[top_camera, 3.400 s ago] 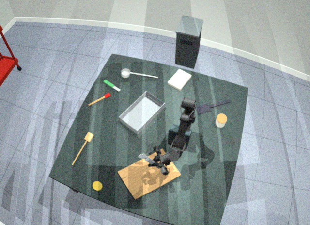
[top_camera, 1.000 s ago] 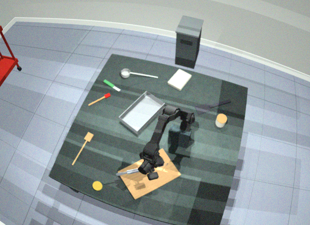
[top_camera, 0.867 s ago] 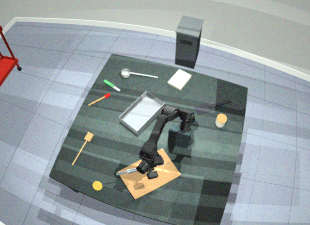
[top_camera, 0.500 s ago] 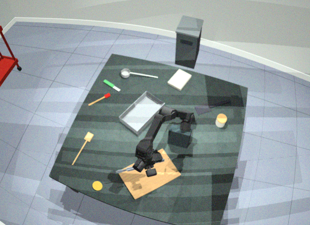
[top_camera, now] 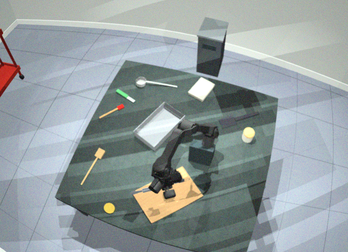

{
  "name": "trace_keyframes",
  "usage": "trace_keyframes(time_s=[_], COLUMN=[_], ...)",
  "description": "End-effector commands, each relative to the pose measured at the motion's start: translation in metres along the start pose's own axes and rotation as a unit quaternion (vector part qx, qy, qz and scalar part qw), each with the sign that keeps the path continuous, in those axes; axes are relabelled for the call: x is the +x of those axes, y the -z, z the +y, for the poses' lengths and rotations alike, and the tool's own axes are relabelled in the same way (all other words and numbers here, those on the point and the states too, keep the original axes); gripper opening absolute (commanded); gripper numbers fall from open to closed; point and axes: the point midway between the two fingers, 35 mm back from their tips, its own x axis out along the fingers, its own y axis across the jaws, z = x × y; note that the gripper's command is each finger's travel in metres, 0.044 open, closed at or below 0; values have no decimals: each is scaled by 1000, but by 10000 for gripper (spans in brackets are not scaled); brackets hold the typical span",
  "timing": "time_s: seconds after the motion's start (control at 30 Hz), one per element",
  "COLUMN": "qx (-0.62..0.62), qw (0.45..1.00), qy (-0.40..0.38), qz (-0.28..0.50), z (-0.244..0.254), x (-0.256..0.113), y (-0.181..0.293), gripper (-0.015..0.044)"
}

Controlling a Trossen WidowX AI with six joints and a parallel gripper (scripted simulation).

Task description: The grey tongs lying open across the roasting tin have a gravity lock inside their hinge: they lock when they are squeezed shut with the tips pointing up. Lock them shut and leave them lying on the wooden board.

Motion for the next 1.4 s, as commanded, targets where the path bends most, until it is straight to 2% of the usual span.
trace_keyframes(time_s=[0.0,1.37], qx=[-2,-1], qw=[1000,1000], qy=[-1,-2], qz=[0,0], z=[0,0], x=[7,75], y=[0,2], gripper=[-150,-150])
